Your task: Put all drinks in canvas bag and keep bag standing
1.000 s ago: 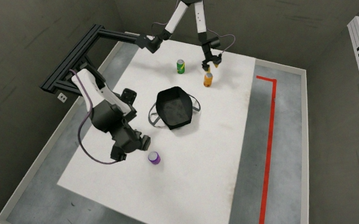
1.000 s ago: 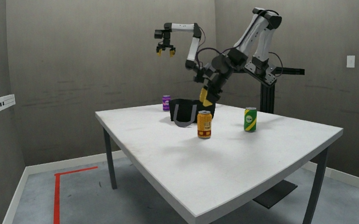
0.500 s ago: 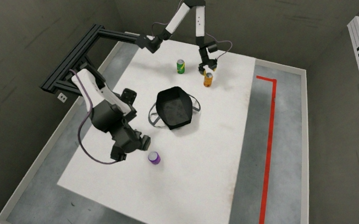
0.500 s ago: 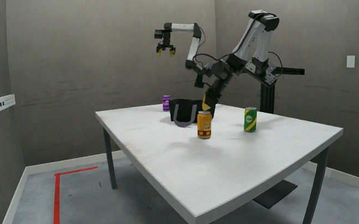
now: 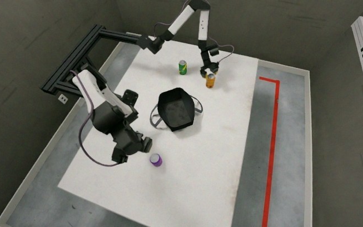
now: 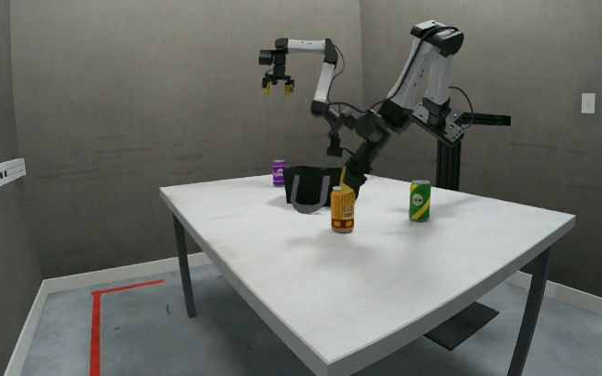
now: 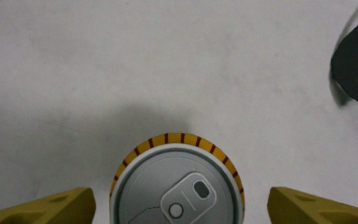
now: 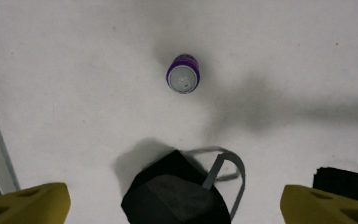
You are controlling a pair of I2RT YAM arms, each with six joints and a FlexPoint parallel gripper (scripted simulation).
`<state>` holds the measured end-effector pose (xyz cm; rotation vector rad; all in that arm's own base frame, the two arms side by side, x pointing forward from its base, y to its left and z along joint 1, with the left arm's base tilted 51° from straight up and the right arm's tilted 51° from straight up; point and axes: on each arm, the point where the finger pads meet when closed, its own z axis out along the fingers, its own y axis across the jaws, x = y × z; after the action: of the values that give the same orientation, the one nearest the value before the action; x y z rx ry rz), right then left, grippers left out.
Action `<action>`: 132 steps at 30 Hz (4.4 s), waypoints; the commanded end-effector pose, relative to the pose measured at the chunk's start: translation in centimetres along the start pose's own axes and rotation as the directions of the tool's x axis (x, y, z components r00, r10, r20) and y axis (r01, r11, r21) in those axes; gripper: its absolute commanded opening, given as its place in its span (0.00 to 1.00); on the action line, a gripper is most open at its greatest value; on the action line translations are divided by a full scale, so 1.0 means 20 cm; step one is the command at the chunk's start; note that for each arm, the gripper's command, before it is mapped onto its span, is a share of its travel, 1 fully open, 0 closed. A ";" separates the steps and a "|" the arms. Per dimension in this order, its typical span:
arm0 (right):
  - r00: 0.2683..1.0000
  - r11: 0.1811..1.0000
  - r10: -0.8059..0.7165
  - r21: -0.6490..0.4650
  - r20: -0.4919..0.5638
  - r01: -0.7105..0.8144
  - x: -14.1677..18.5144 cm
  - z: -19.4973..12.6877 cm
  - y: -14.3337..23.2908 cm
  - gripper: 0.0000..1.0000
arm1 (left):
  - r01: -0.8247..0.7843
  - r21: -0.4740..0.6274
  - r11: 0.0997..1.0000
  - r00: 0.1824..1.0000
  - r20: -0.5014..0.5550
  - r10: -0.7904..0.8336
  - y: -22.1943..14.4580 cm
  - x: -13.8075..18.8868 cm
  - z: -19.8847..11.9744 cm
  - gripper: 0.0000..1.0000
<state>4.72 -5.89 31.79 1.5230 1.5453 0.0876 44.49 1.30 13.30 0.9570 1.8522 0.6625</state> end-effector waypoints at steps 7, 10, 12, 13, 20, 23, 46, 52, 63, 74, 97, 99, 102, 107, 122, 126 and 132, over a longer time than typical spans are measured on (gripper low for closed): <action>1.000 0.999 0.001 -0.033 0.025 0.000 -0.02 -0.06 0.00 1.00 | -0.006 -0.037 0.999 0.999 0.040 0.008 0.07 -0.02 0.05 0.84; 1.000 0.999 0.001 -0.033 0.025 0.000 -0.02 -0.06 0.00 1.00 | -0.006 -0.033 0.999 0.999 0.037 0.008 0.07 0.00 0.08 0.84; 1.000 0.999 0.001 -0.033 0.025 0.000 -0.02 -0.06 0.00 1.00 | -0.006 -0.036 0.999 0.999 0.038 0.008 0.07 0.01 0.09 0.84; 1.000 0.999 0.001 -0.033 0.025 0.000 -0.02 -0.06 0.00 1.00 | -0.006 -0.036 0.999 0.999 0.039 0.008 0.07 0.01 0.09 0.84; 1.000 0.999 0.001 -0.033 0.025 0.000 -0.02 -0.06 0.00 1.00 | -0.004 -0.037 0.999 0.999 0.033 0.005 0.08 0.04 0.12 0.84; 1.000 0.999 0.001 -0.033 0.025 0.000 -0.02 -0.06 0.00 1.00 | -0.006 -0.039 0.999 0.999 0.040 0.007 0.08 0.05 0.15 0.84; 1.000 0.999 0.001 -0.033 0.025 0.000 -0.02 -0.06 0.00 1.00 | -0.004 -0.046 0.999 0.999 0.048 0.006 0.09 0.03 0.14 0.68; 1.000 0.999 0.001 -0.033 0.025 0.000 -0.02 -0.06 0.00 1.00 | -0.004 -0.046 0.999 0.999 0.048 0.006 0.09 0.03 0.14 0.67; 1.000 0.999 0.001 -0.033 0.025 0.000 -0.02 -0.06 0.00 1.00 | 0.004 -0.007 1.000 0.999 0.037 -0.004 0.03 -0.01 0.07 0.67; 1.000 0.999 0.001 -0.033 0.025 0.000 -0.02 -0.06 0.00 1.00 | 0.005 -0.037 0.999 0.997 0.078 -0.002 0.09 -0.14 -0.03 0.67; 1.000 0.999 0.001 -0.033 0.025 0.000 -0.02 -0.06 0.00 1.00 | -0.008 -0.051 0.999 0.996 0.094 0.012 0.09 -0.16 -0.09 0.67; 1.000 0.999 0.001 -0.033 0.025 0.000 -0.02 -0.06 0.00 1.00 | -0.001 -0.057 0.998 0.997 0.078 0.005 0.11 -0.13 -0.07 0.67; 1.000 0.999 0.001 -0.033 0.025 0.000 -0.02 -0.06 0.00 1.00 | -0.006 -0.034 0.999 0.997 0.080 0.009 0.06 -0.13 -0.05 0.67; 1.000 0.999 0.001 -0.033 0.025 0.000 -0.02 -0.06 0.00 1.00 | -0.003 -0.042 0.999 0.997 0.076 0.006 0.08 -0.12 -0.05 0.67; 1.000 0.999 0.001 -0.033 0.025 0.000 -0.02 -0.06 0.00 1.00 | 0.008 -0.059 0.998 0.993 0.116 -0.001 0.12 -0.27 -0.18 0.67; 1.000 0.999 0.001 -0.033 0.025 0.000 -0.02 -0.06 0.00 1.00 | 0.006 -0.019 1.000 0.998 0.069 -0.005 0.05 -0.23 -0.22 0.67; 1.000 0.999 0.001 -0.033 0.025 0.000 -0.02 -0.06 0.00 1.00 | 0.012 -0.042 0.999 0.996 0.090 -0.009 0.10 -0.31 -0.29 0.67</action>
<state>4.72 -5.89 31.79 1.5231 1.5453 0.0876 41.90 -1.22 16.66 0.9568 1.8444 0.6602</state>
